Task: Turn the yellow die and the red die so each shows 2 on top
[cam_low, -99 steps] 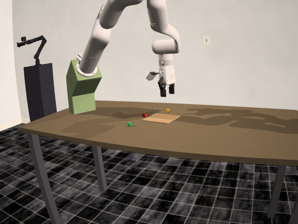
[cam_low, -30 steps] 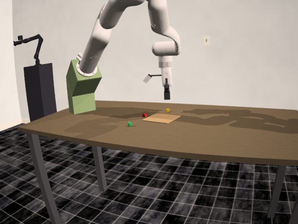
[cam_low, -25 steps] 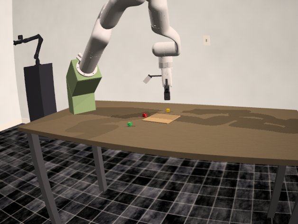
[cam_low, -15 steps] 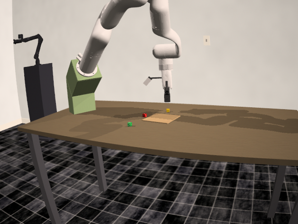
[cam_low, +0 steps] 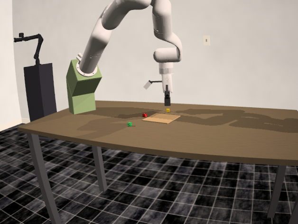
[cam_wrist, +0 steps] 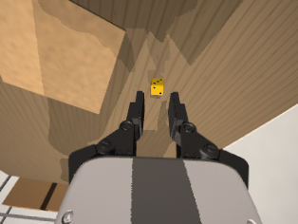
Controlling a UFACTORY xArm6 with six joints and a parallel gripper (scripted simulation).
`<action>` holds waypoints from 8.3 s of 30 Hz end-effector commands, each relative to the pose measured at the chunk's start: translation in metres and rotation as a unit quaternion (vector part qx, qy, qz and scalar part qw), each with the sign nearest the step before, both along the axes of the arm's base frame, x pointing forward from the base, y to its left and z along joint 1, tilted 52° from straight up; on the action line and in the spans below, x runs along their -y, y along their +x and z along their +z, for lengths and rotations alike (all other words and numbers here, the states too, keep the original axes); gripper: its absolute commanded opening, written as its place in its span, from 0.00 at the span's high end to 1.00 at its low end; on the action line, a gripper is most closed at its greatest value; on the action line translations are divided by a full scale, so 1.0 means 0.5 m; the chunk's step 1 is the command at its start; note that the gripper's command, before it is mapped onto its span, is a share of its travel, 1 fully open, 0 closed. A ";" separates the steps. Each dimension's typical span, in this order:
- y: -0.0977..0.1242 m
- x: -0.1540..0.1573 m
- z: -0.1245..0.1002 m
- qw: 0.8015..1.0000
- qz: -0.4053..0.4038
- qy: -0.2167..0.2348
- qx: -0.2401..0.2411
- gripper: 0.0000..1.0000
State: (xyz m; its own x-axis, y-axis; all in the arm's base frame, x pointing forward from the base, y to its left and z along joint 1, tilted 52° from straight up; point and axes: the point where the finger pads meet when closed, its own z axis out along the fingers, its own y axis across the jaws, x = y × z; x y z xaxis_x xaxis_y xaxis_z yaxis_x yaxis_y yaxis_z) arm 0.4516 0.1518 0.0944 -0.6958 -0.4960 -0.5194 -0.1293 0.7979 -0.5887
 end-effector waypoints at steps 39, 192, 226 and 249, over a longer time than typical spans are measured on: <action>0.024 0.009 -0.018 1.000 0.001 0.001 0.001 0.69; 0.053 0.021 -0.042 1.000 0.001 0.001 0.001 0.89; -0.020 -0.014 0.022 1.000 0.001 0.001 0.001 0.89; -0.089 -0.013 0.098 1.000 -0.011 0.015 0.005 0.89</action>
State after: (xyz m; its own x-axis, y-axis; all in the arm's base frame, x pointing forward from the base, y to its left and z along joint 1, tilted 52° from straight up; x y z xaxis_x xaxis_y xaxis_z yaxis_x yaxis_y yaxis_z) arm 0.4072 0.1730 0.1348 -0.6964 -0.4941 -0.5204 -0.1284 0.7993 -0.5871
